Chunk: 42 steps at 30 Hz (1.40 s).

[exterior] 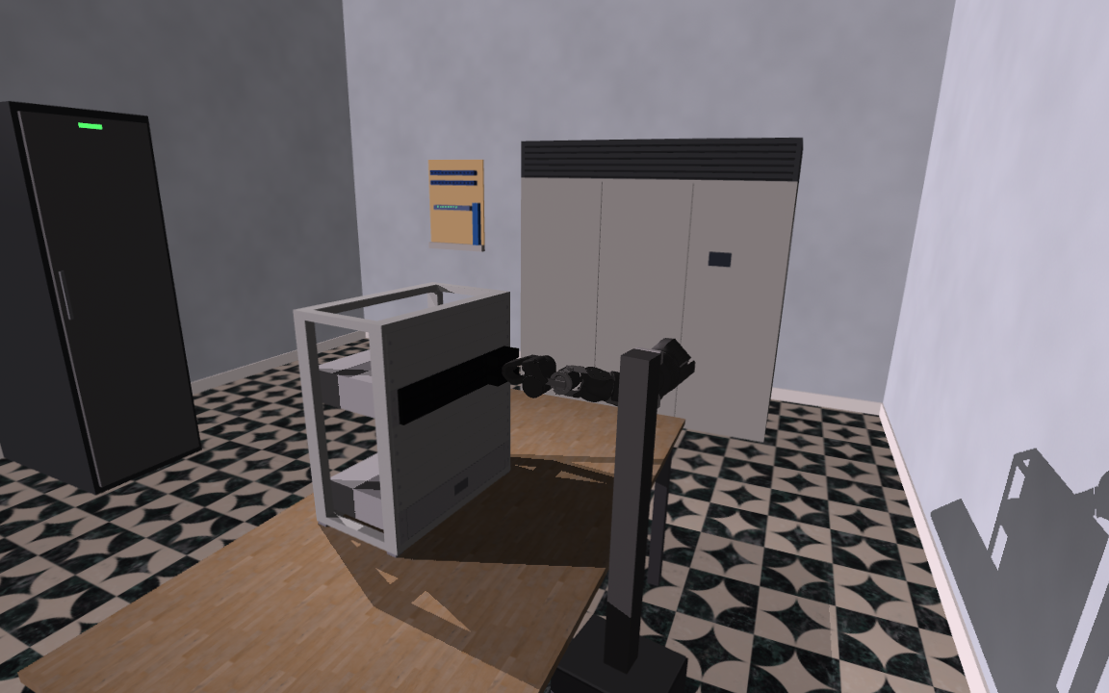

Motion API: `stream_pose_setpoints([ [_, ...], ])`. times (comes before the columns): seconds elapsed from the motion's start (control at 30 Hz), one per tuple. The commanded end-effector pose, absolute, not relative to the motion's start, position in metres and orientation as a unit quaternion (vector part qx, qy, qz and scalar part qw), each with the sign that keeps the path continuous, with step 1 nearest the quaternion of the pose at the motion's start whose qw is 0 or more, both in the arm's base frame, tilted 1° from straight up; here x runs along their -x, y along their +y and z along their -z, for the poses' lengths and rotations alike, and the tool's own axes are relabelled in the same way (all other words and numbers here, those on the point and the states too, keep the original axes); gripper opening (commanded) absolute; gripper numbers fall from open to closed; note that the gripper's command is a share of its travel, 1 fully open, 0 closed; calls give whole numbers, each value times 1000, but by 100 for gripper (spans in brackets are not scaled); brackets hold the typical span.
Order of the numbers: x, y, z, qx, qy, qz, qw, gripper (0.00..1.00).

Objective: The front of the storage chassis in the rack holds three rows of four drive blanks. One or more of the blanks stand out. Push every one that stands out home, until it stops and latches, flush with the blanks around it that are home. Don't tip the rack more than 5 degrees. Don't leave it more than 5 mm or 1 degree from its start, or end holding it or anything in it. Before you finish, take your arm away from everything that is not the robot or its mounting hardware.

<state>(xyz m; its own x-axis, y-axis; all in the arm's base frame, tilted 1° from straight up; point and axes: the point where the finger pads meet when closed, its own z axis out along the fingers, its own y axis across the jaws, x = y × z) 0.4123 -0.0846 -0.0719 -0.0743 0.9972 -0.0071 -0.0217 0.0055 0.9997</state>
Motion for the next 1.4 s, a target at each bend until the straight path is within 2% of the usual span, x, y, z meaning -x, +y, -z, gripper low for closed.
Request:
stream_pose_setpoints([
  [0.0, -411, -85, 75, -479, 515, -518, 486, 0],
  [0.43, -411, -102, 85, -481, 516, -516, 487, 0],
  [0.9, -416, -195, 137, -481, 515, -516, 486, 0],
  [1.37, -431, -197, 139, -481, 516, -516, 486, 0],
])
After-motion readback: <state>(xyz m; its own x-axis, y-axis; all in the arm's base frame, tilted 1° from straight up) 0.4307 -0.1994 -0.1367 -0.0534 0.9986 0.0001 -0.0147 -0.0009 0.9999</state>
